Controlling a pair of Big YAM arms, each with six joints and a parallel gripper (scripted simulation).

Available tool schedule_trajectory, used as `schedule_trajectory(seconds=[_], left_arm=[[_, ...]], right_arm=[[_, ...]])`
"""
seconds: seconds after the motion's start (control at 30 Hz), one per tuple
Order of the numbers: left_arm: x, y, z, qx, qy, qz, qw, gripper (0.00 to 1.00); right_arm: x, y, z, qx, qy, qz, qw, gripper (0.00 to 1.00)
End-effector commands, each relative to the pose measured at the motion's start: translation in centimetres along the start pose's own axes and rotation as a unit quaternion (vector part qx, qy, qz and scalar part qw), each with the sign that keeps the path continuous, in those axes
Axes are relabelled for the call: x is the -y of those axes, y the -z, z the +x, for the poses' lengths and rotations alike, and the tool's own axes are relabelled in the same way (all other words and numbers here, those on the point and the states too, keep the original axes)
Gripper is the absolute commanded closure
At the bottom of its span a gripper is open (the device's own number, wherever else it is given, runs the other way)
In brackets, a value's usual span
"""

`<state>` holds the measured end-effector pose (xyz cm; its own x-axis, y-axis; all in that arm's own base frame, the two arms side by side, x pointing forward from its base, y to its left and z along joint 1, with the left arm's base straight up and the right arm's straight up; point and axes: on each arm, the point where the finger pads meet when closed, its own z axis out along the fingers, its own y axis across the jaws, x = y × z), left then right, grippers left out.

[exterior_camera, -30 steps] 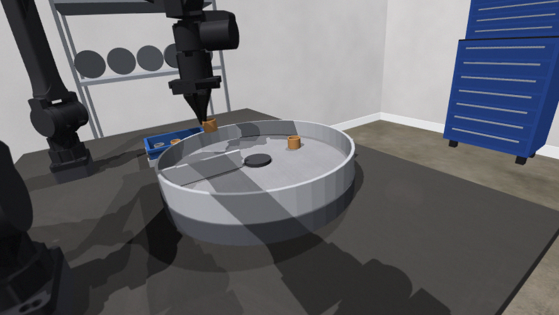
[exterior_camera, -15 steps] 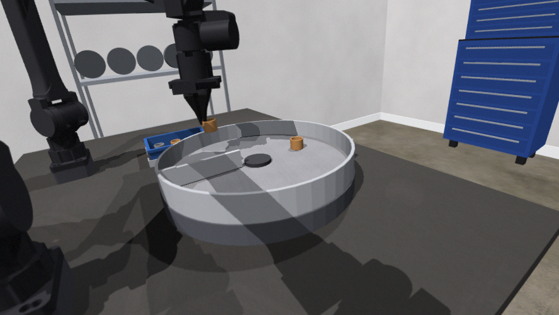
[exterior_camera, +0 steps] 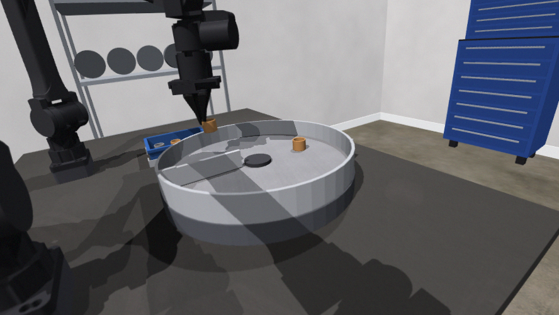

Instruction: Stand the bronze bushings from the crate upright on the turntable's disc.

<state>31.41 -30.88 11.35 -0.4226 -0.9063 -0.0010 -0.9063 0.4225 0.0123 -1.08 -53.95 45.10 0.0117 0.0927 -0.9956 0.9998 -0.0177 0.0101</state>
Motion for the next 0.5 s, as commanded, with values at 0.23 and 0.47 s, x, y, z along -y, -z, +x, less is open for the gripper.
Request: schedule_trajectory(seconds=[0.23, 0.47], left_arm=[[0.7, -2.5, 0.4, 0.001, 0.002, 0.005, 1.0, 1.0], [1.6, 0.0, 0.7, -0.008, 0.002, 0.03, 1.0, 1.0]], right_arm=[[0.1, -0.1, -5.0, 0.047, 0.005, 0.003, 0.999, 0.0], [0.1, -0.1, -5.0, 0.047, 0.005, 0.003, 0.999, 0.0]])
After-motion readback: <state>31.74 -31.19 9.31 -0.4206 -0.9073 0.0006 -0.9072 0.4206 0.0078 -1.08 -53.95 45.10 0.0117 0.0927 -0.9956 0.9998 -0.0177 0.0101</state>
